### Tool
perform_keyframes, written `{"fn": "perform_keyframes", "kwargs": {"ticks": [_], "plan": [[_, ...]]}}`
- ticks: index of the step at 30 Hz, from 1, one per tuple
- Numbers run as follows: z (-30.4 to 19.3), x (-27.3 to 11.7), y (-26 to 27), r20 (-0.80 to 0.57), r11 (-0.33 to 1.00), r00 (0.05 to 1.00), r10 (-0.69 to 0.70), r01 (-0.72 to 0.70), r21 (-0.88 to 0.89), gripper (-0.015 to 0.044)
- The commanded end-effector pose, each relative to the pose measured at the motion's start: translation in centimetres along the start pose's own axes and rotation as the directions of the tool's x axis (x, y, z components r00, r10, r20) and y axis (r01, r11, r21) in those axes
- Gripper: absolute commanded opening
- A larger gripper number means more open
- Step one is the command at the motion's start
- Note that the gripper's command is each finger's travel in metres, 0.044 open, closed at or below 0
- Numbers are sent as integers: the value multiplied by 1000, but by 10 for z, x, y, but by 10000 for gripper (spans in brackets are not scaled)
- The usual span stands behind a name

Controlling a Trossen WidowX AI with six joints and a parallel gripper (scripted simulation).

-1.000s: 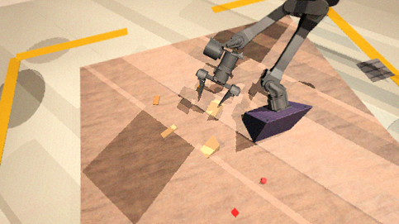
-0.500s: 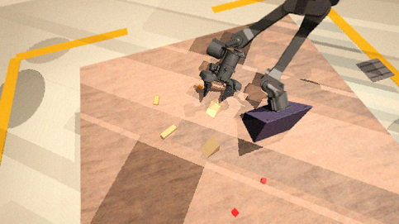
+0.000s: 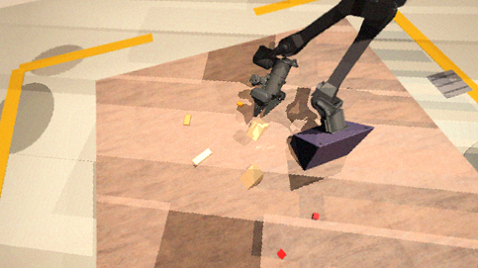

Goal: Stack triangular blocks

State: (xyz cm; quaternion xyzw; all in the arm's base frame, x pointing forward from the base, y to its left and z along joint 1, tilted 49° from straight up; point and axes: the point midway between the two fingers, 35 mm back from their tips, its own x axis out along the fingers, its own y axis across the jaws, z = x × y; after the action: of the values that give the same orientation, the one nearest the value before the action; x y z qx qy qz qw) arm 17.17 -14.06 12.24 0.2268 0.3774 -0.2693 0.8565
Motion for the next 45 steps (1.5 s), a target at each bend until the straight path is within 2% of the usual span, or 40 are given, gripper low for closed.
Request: {"fn": "perform_keyframes", "kwargs": {"ticks": [1,13,23,45], "plan": [[-3,-14,-23,13,794,1000,17,-5,-608,440],[-6,-24,-38,38,417,999,15,28,-908,440],[-7,-31,-47,61,7,998,12,61,-998,440],[-6,-27,-48,61,-10,998,12,61,-998,440]]}}
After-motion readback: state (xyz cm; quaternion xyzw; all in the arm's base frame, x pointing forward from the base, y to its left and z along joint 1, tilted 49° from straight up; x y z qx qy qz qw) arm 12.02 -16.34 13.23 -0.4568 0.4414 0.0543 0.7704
